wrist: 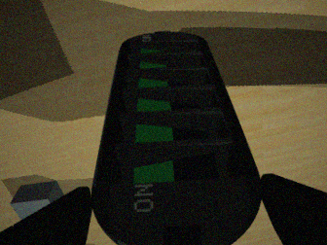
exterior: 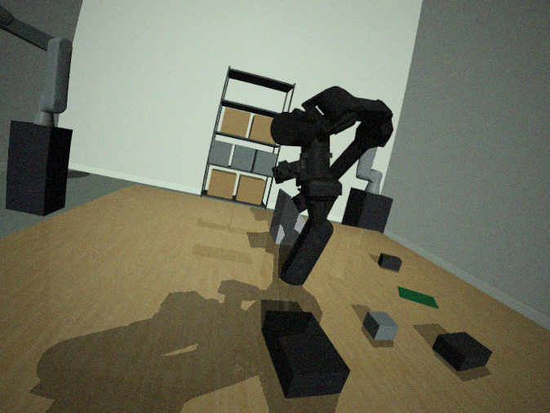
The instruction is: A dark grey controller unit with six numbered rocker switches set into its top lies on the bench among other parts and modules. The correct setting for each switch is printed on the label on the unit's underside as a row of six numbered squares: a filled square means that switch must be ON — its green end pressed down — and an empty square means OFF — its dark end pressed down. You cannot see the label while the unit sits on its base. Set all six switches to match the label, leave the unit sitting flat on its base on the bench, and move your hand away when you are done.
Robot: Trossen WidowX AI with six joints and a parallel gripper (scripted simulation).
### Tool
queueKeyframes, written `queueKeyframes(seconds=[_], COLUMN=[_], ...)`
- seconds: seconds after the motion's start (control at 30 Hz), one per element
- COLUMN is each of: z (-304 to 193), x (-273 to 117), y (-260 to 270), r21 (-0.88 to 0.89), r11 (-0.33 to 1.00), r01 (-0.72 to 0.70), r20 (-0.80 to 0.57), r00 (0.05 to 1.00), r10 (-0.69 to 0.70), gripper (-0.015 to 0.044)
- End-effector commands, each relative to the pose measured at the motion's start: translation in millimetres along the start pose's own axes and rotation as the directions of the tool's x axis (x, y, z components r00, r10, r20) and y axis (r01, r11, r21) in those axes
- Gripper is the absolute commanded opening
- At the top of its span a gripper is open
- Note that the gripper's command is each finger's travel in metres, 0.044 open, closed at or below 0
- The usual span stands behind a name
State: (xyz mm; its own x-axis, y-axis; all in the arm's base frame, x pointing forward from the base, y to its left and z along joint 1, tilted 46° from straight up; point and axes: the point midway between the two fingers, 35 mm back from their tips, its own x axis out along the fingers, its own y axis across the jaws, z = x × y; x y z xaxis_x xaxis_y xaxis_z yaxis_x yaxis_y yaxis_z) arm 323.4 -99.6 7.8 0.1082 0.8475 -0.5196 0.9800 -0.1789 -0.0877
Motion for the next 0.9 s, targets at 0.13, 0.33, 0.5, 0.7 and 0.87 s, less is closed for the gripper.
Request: queueKeyframes(seconds=[0.13,0.33,0.5,0.7,0.87], z=[9.6,14.0,17.7,22.1,25.8], x=[-0.5,-1.7,-2.7,-3.7,-4.5], y=[0.4,0.5,0.5,0.5,0.6], r21=[-0.009,-0.009,-0.009,-0.009,-0.009], r11=[1.0,1.0,1.0,1.0,1.0], r01=[0.006,0.006,0.006,0.006,0.006], r20=[0.028,0.043,0.054,0.068,0.08], r00=[1.0,0.999,0.999,0.998,0.997], r10=[-0.005,-0.005,-0.005,-0.005,-0.005], gripper=[0.0337,0.0337,0.0337,0.0337,0.0337])
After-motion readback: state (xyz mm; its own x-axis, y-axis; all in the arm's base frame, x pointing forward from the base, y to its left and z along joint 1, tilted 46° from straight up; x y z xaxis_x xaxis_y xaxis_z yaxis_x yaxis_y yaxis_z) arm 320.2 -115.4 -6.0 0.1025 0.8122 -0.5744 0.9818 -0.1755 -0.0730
